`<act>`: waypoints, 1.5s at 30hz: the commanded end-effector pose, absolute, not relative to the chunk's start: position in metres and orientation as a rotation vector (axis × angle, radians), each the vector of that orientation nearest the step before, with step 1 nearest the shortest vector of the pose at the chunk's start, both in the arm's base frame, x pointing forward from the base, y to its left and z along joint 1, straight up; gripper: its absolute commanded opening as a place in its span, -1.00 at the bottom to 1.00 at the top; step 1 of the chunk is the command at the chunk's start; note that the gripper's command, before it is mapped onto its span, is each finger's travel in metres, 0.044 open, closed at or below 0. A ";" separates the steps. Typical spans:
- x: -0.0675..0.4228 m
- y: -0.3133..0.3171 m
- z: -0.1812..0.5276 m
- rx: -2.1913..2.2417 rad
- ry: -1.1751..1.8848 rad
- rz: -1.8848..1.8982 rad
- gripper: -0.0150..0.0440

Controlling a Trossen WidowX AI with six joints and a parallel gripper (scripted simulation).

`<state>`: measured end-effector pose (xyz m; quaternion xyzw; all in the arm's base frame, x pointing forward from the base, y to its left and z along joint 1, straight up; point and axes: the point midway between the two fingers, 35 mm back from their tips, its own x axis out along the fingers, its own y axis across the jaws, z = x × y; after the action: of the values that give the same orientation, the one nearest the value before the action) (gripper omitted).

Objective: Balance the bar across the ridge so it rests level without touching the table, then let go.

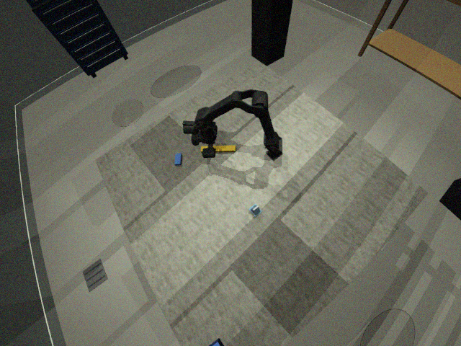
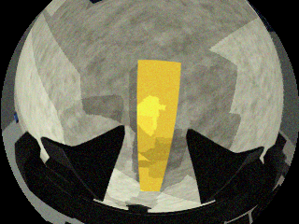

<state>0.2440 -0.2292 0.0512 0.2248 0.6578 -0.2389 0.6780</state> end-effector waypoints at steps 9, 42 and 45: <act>0.244 -0.229 0.051 0.506 1.479 -0.536 0.31; 0.246 -0.231 0.100 0.507 1.481 -0.531 -0.49; 0.246 -0.231 0.108 0.507 1.481 -0.530 -0.49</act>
<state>0.2453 -0.2304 0.0948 0.2274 0.6637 -0.2362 0.6723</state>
